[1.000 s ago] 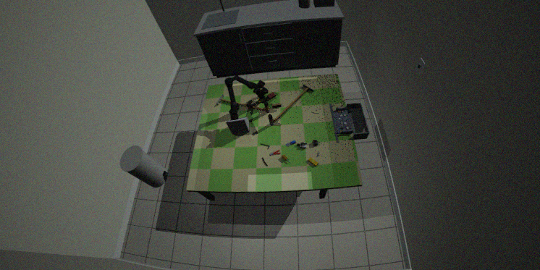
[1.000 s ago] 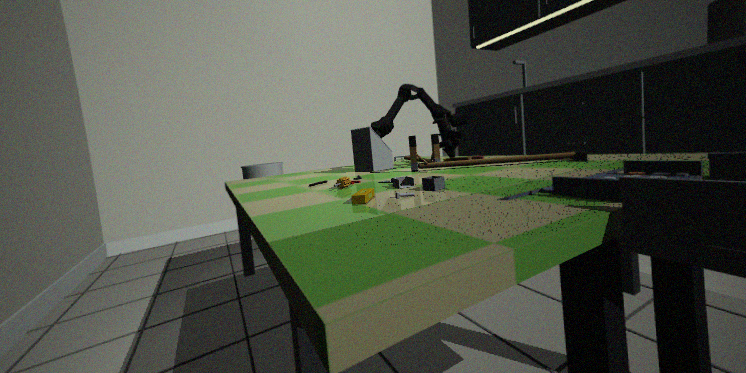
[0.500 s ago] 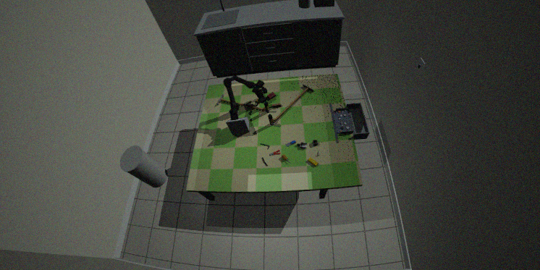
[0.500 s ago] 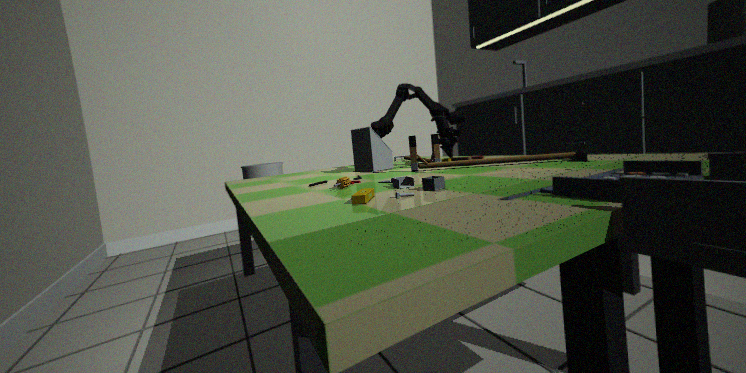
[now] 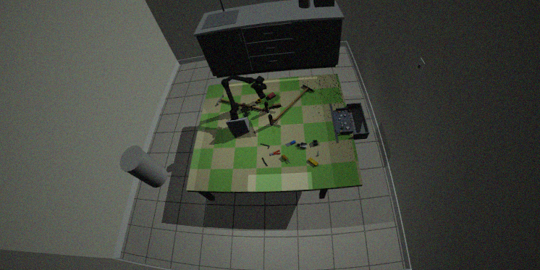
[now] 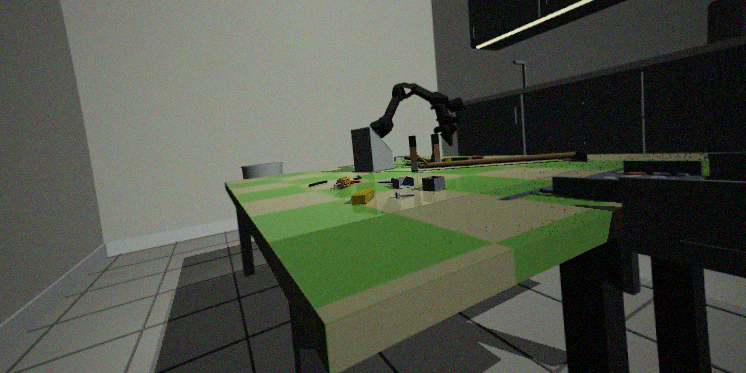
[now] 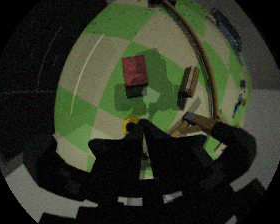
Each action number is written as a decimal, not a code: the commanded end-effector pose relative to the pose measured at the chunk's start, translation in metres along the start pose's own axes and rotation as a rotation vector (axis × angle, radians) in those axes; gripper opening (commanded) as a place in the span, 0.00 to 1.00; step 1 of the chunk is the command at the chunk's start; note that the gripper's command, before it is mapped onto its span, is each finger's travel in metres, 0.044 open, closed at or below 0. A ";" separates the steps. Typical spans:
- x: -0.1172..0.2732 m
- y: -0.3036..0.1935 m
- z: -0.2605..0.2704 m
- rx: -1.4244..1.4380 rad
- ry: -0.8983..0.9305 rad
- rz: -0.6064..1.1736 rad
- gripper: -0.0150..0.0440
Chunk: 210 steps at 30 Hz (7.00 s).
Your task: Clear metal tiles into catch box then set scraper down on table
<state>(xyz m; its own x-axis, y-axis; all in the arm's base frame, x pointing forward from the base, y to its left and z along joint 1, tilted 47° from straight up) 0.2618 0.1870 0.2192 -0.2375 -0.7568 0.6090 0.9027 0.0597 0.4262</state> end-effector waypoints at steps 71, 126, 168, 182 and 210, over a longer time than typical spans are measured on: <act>0.107 -0.010 -0.214 -0.114 -0.024 0.003 0.25; 0.002 -0.027 -0.205 -0.113 -0.025 0.006 0.25; -0.006 -0.004 -0.149 -0.107 -0.042 0.021 0.25; -0.008 0.001 -0.129 -0.106 -0.044 0.021 0.25; -0.009 0.009 -0.086 -0.106 -0.038 0.014 0.25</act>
<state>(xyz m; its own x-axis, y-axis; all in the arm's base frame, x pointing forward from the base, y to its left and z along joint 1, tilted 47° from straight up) 0.3031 0.1354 0.1533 -0.2257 -0.7314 0.6435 0.9430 0.0018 0.3328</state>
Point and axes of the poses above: the point midway between the two fingers, 35 mm back from their tips, its own x axis back along the fingers, its own z axis across the jaws, y = z × x, the point moved 3 cm from there along x, back along the fingers
